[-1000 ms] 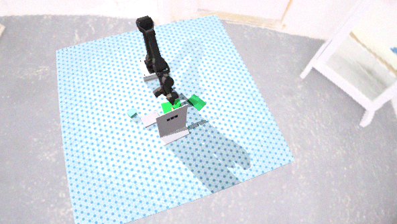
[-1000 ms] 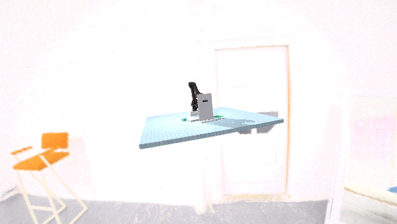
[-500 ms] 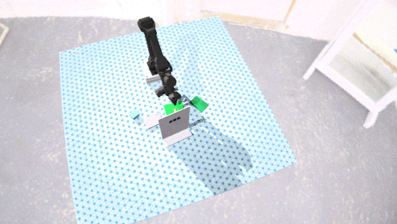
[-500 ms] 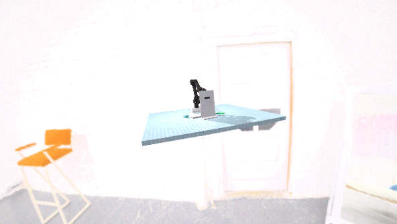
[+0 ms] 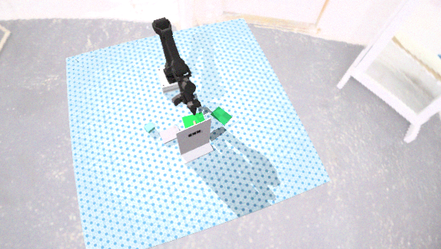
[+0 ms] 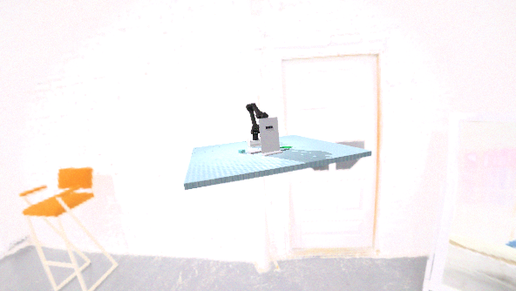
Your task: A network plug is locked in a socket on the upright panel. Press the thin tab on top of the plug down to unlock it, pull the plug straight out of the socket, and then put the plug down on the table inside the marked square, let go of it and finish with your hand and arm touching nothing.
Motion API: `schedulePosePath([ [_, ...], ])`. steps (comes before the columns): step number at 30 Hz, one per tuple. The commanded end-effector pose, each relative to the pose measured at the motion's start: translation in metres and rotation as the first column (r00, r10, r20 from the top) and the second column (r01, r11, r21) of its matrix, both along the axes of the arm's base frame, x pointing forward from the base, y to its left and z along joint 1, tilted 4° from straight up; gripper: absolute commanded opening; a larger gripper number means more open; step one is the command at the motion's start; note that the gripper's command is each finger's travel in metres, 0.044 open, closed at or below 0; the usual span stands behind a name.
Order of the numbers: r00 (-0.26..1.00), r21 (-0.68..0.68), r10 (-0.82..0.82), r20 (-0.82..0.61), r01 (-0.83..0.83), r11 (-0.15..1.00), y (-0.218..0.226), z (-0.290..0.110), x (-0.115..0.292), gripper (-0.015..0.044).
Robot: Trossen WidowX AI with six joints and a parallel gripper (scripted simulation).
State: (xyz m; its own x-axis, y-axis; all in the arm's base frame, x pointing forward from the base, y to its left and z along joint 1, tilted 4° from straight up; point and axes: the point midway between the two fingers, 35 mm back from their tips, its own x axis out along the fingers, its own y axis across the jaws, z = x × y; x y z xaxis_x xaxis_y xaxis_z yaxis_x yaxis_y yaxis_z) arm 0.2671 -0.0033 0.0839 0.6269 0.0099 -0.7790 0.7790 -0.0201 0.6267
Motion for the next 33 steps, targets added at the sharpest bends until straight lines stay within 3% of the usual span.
schedulePosePath([
  [1,1.000,0.001,0.007,0.012,-0.007,1.000,0.001,0.012,0.000,0.0156],
  [14,1.000,0.000,0.000,0.000,0.000,1.000,0.000,0.020,-0.006,0.0156],
  [33,1.000,0.000,0.004,0.007,-0.004,1.000,-0.001,0.081,-0.004,0.0156],
])
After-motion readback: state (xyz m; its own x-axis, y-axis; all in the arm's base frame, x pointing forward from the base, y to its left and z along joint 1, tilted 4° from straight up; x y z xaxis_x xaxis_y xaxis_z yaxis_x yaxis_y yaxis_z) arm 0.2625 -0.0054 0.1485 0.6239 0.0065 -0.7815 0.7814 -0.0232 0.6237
